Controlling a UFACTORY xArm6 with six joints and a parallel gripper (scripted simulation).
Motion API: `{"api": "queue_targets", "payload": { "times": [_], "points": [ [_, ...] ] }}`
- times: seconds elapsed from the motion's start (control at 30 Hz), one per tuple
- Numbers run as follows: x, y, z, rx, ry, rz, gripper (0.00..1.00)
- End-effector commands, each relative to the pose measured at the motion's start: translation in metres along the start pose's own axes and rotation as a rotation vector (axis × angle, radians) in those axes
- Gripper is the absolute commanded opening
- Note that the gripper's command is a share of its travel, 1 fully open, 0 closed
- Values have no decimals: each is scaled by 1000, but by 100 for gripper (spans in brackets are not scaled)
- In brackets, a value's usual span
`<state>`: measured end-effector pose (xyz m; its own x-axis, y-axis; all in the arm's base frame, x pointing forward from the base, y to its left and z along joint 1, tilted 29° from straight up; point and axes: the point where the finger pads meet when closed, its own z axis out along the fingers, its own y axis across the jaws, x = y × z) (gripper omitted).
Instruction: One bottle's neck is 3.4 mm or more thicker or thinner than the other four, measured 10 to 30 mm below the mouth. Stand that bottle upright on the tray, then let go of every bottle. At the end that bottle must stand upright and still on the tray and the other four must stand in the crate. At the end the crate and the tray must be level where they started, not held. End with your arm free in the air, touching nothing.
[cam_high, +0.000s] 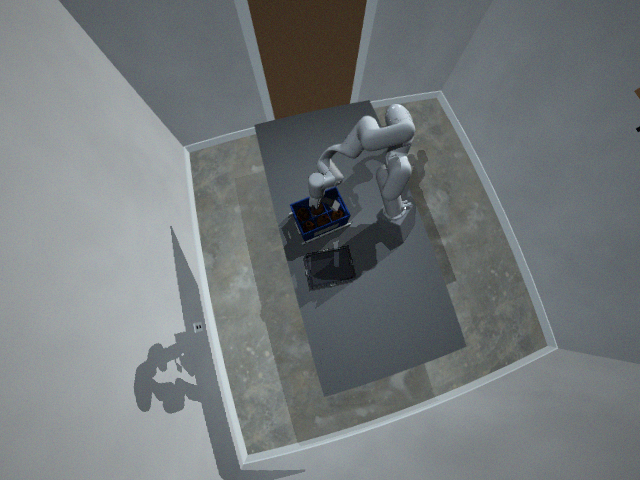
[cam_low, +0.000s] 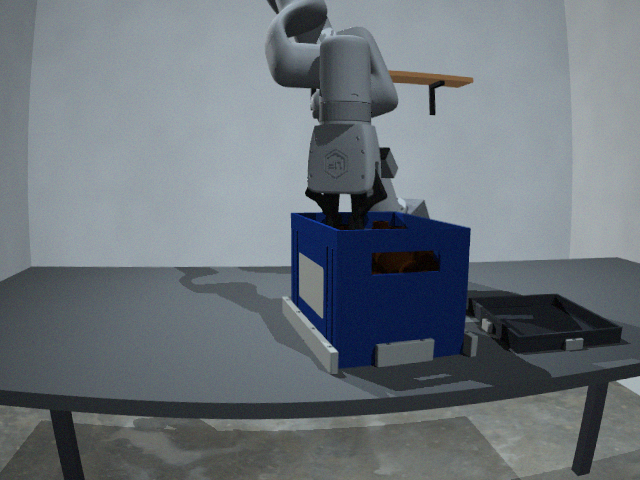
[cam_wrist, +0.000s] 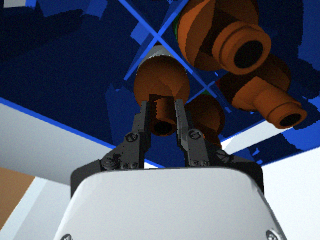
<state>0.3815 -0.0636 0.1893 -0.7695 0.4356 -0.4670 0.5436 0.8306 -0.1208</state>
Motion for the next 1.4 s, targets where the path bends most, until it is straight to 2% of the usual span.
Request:
{"api": "queue_targets", "payload": {
  "times": [0.0, 0.73, 1.37],
  "points": [
    [-2, 0, -4, -2, -3, 1, 0],
    [-3, -1, -27, -2, -3, 1, 0],
    [-4, -1, -36, -2, -3, 1, 0]
  ]
}}
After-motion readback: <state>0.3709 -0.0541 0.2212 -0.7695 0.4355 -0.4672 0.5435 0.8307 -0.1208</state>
